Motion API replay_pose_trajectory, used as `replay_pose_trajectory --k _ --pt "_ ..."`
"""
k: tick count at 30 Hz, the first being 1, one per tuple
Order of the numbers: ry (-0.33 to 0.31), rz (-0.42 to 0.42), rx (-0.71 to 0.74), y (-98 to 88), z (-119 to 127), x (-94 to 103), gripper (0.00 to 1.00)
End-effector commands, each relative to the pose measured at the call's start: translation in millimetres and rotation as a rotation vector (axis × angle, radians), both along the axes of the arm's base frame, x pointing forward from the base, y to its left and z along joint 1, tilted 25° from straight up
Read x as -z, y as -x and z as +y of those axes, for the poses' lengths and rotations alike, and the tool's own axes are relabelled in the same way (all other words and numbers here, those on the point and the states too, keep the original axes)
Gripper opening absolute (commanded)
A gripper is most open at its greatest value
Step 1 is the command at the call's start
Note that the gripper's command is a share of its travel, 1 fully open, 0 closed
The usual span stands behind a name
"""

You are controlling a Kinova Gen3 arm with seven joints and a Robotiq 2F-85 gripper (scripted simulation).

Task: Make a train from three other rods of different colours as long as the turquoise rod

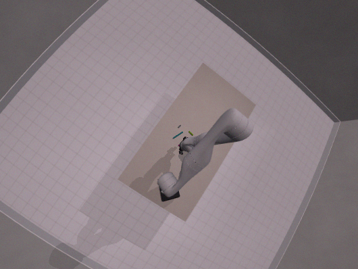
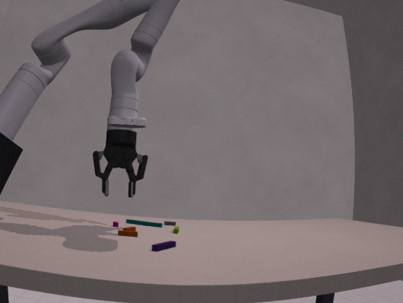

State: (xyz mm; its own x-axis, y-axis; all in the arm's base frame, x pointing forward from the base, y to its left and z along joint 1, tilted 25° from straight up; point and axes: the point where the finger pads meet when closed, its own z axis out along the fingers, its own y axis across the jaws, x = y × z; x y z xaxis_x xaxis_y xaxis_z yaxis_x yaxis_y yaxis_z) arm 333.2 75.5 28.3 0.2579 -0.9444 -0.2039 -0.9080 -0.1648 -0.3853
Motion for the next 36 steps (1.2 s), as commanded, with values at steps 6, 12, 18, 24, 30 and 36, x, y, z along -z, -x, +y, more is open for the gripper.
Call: replay_pose_trajectory --k 6,12,18,24,30,36 --pt "-0.006 0.012 0.008 3.8 0.8 0.8 0.24" --pt "-0.006 0.012 0.008 3.8 0.8 0.8 0.24" --pt "-0.006 0.012 0.008 3.5 0.9 1.0 0.24" --pt "-0.006 0.011 0.008 2.5 1.2 1.9 0.24" --pt "-0.006 0.012 0.008 1.1 2.3 5.3 0.24" --pt "-0.006 0.012 0.008 -1.0 4.1 11.0 0.24"
